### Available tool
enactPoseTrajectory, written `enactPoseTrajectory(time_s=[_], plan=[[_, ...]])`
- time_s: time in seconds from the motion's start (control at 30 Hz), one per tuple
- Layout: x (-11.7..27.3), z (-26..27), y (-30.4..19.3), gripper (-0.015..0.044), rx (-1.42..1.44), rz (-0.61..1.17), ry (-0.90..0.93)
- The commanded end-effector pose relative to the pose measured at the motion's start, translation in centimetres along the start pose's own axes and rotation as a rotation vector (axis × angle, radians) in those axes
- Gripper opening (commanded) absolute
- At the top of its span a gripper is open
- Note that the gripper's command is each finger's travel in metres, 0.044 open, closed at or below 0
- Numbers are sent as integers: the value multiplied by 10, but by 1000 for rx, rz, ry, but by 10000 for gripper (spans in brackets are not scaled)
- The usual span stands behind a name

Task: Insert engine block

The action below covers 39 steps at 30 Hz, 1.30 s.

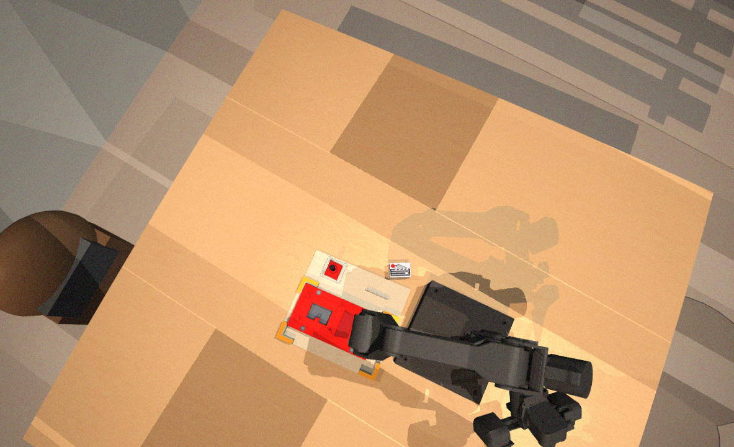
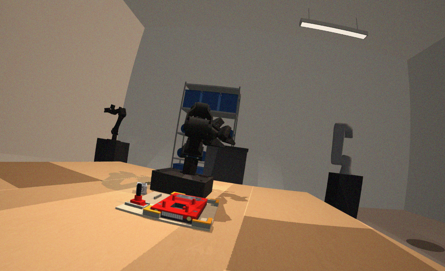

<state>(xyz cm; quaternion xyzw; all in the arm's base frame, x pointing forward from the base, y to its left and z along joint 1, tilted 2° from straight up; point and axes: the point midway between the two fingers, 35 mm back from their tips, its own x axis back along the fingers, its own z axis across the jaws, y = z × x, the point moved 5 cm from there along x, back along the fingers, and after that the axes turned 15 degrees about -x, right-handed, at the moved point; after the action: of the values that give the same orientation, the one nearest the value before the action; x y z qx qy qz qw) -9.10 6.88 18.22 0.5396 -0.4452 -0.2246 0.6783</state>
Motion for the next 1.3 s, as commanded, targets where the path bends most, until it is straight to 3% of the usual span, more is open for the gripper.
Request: enactPoseTrajectory(time_s=[0.0, 0.57, 1.27], plan=[[0, 0, 0, 426, 0, 0, 0], [23, 52, -10, 440, 378, 116, 350], [83, 98, -39, 440, 931, 147, 812]])
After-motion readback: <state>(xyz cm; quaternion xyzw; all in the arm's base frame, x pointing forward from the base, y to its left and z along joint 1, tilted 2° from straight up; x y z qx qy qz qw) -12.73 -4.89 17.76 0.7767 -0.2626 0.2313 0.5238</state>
